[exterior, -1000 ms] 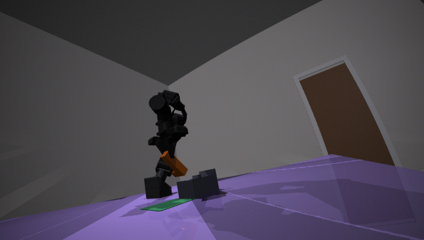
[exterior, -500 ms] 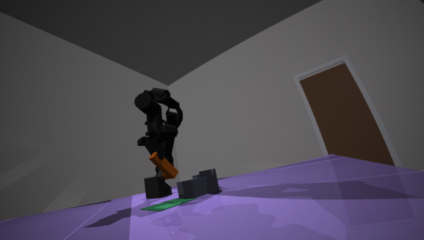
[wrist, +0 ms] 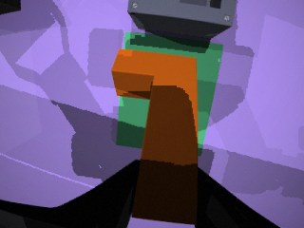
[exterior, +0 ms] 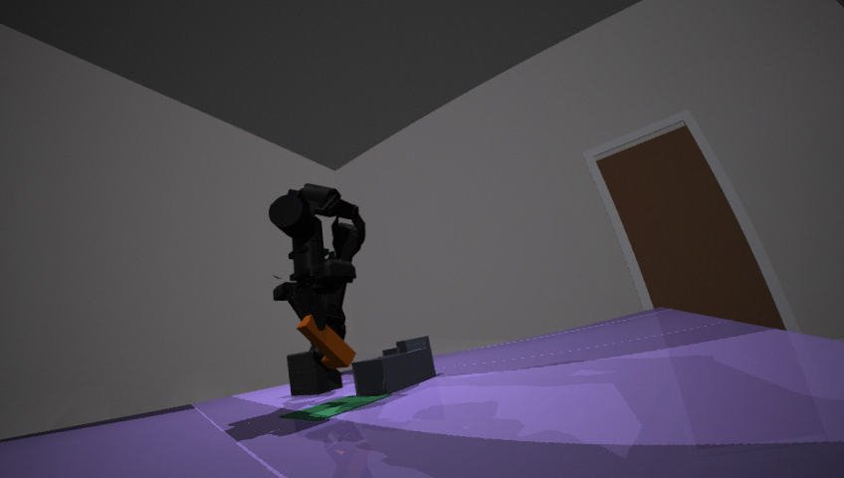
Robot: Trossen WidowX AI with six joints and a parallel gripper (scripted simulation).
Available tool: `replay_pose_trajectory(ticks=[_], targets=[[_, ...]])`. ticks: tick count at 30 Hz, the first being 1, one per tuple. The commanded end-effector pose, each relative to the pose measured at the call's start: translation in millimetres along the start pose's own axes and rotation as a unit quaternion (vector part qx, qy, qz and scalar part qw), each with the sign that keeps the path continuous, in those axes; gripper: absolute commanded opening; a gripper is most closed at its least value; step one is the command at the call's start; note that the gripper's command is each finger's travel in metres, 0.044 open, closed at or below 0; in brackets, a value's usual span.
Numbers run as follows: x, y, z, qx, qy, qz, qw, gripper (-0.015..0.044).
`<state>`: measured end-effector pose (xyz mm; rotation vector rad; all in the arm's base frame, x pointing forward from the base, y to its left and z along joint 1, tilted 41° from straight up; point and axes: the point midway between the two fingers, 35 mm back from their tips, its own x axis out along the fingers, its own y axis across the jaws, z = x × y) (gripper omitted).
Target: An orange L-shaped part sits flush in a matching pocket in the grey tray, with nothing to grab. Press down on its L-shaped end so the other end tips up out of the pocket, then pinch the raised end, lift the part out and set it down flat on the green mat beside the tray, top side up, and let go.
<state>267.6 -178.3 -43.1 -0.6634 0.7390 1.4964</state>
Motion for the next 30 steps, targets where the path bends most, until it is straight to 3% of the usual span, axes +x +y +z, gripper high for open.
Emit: replay_pose_trajectory(ticks=[1, 30], targets=[[6.8, 0.7, 0.1, 0.003, -0.002, -0.001, 1.000, 0.0000], [52.9, 0.5, 0.7, 0.003, -0.003, -0.001, 1.000, 0.0000]])
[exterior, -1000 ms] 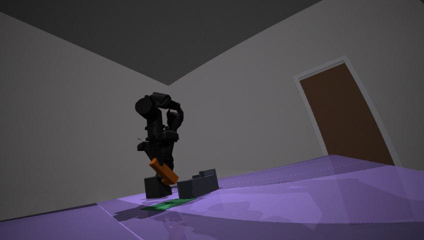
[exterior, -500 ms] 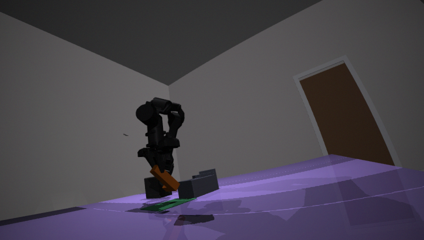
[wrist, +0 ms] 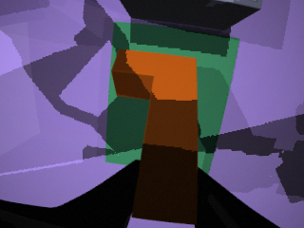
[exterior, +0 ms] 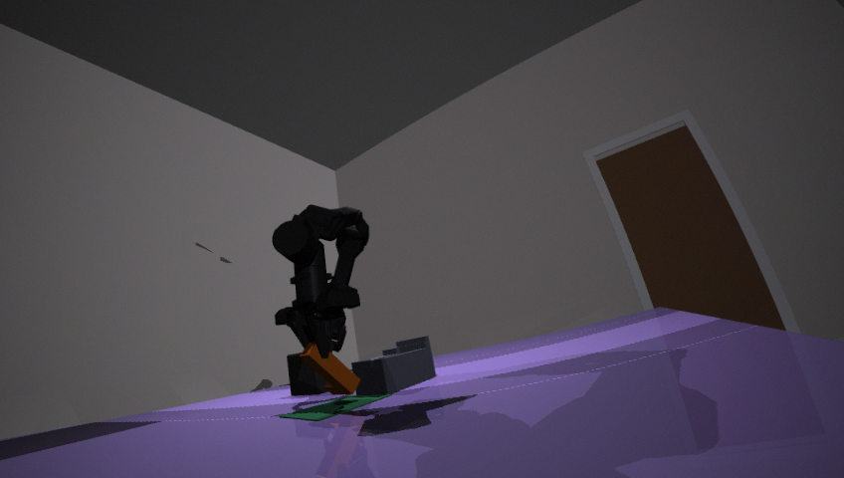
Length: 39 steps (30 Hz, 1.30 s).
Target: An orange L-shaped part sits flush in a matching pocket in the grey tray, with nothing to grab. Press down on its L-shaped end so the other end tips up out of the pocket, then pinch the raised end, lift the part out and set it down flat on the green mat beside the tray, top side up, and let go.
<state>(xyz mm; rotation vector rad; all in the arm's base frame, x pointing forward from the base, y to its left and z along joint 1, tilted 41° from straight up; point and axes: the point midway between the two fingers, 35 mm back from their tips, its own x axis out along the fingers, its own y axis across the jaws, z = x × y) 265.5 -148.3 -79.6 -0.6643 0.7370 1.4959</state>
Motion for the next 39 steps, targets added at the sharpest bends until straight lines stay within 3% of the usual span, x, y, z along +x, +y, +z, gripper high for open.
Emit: replay_pose_trajectory(ticks=[1, 22, 32, 37, 39], targets=[[7.3, 1.1, 0.2, 0.004, -0.003, 0.000, 1.000, 0.0000], [10.8, 1.5, 0.5, 0.001, -0.002, 0.001, 1.000, 0.0000], [8.5, 1.2, 0.2, 0.002, -0.002, 0.001, 1.000, 0.0263], [-30.5, -1.4, -2.2, 0.003, -0.001, 0.001, 1.000, 0.0394], [-56.2, -0.6, -1.9, 0.004, -0.001, 0.000, 1.000, 0.0400]])
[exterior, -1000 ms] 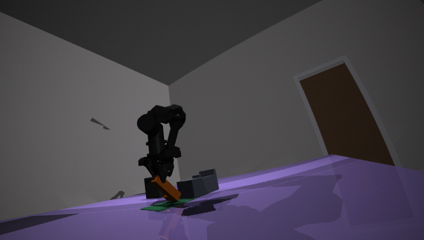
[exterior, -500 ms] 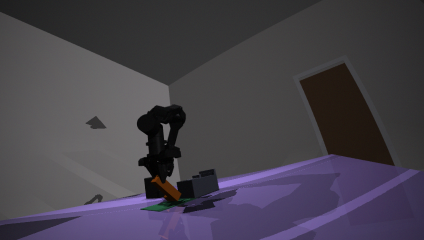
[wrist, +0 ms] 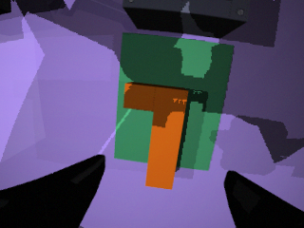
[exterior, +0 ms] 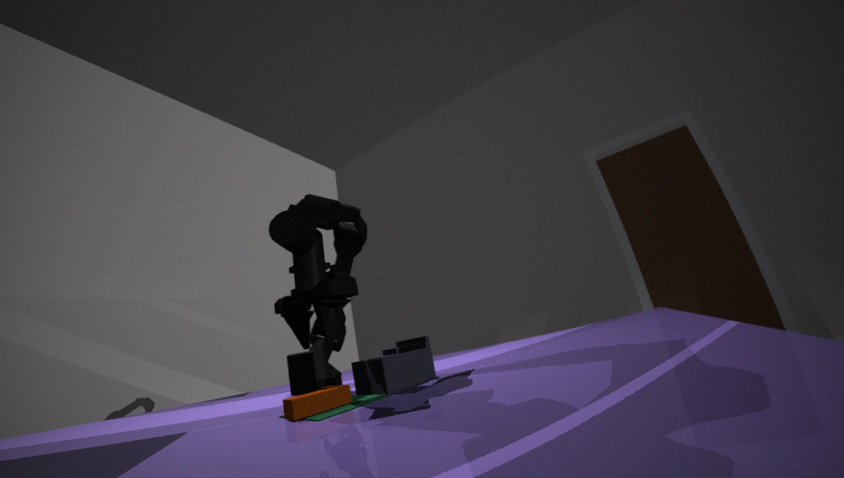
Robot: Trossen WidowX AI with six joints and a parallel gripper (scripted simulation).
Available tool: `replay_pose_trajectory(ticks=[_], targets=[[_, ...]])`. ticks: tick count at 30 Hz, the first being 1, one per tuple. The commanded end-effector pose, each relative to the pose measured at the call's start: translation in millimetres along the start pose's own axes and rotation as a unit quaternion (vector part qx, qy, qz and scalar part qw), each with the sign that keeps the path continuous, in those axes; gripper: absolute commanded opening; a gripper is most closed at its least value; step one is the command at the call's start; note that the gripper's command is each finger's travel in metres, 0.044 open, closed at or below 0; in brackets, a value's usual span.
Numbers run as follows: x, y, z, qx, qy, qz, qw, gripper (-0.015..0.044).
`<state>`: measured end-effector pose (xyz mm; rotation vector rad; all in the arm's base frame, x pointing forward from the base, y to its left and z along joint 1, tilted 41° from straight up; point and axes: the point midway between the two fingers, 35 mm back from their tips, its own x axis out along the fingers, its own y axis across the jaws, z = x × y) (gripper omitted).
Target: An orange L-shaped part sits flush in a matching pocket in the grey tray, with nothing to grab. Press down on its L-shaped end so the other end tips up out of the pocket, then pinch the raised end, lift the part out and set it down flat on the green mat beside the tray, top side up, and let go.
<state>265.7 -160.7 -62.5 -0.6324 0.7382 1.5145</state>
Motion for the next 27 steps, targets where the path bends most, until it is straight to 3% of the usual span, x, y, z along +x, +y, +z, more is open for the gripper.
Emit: replay_pose_trajectory(ticks=[1, 27], targets=[[-46.7, 0.5, -1.3, -0.002, 0.009, -0.010, 1.000, 0.0400], [-52.3, 2.0, -2.5, 0.003, 0.009, -0.014, 1.000, 0.0400]])
